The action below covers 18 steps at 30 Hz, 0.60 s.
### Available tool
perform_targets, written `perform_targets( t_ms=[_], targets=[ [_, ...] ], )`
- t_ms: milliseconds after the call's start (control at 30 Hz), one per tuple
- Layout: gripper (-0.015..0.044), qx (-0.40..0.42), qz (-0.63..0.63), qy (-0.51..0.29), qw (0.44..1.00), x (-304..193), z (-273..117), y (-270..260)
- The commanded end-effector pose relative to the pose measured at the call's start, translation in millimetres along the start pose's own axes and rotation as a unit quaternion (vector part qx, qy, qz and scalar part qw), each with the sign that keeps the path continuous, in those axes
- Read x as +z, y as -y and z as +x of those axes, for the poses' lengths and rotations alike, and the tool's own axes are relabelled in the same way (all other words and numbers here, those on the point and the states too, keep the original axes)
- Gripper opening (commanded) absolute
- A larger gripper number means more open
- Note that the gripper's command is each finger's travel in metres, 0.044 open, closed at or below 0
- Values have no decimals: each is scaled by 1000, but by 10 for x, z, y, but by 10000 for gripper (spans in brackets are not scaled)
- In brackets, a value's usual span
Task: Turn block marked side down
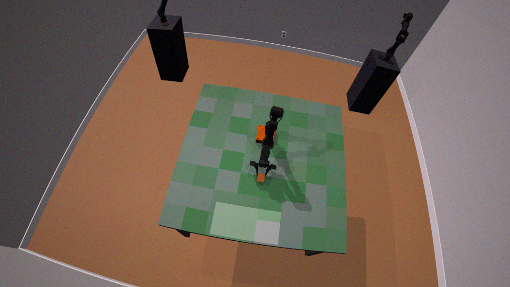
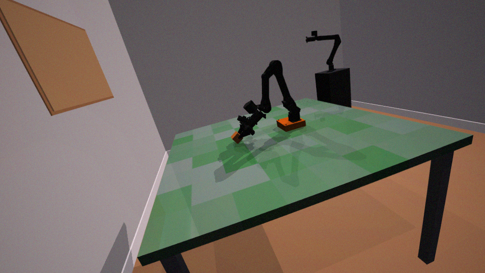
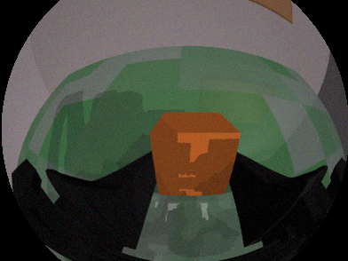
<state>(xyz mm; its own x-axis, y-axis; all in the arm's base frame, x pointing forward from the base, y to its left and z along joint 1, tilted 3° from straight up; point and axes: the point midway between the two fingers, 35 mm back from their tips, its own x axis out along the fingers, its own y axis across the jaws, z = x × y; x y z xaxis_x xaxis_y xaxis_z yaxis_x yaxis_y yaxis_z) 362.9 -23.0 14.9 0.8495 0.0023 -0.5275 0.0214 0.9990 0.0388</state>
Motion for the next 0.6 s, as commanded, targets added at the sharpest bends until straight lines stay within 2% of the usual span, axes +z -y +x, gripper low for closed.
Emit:
perform_targets(
  t_ms=[0,567],
  targets=[
    [0,2,2,20,1000,4,-41,-9],
    [0,2,2,33,999,29,-62,-9]
  ],
)
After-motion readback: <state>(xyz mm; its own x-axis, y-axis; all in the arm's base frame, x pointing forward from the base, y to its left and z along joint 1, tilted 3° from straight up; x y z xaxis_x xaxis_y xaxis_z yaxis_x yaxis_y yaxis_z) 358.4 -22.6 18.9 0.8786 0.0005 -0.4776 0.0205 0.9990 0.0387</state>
